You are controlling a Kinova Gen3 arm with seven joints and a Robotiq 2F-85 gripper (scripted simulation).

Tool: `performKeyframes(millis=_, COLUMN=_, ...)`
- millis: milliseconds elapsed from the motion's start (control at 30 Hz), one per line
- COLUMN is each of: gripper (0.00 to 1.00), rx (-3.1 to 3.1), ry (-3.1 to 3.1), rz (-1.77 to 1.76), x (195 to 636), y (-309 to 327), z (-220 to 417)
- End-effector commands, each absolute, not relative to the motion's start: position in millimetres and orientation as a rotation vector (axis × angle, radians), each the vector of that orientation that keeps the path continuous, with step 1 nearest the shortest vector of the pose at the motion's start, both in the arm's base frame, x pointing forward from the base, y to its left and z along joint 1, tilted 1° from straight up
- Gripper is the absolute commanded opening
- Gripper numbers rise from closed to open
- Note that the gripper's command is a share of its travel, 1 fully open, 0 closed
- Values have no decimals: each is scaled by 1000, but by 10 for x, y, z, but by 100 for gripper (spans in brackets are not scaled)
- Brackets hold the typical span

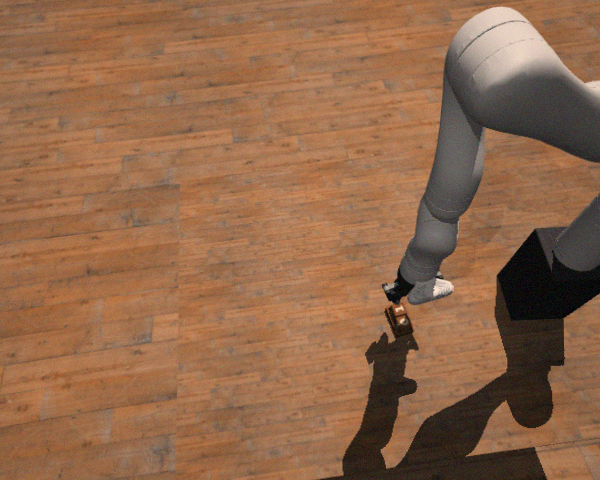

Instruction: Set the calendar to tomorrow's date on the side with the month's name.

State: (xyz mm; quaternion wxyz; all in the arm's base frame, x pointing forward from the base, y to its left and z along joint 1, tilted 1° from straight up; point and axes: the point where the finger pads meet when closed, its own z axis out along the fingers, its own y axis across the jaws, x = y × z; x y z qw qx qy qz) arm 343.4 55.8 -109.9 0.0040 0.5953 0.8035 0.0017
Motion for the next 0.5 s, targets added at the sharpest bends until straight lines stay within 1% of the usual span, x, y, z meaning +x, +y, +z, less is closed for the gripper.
performKeyframes(millis=0, gripper=48, rx=1853, ry=2513, rz=25, x=3492, y=587, z=-1015)
performKeyframes(millis=67, gripper=48, rx=1853, ry=2513, rz=25, x=3492, y=587, z=-1012)
performKeyframes(millis=100, gripper=100, rx=1853, ry=2513, rz=25, x=3492, y=587, z=-1012)
performKeyframes(millis=467, gripper=100, rx=1853, ry=2513, rz=25, x=3492, y=587, z=-1012)
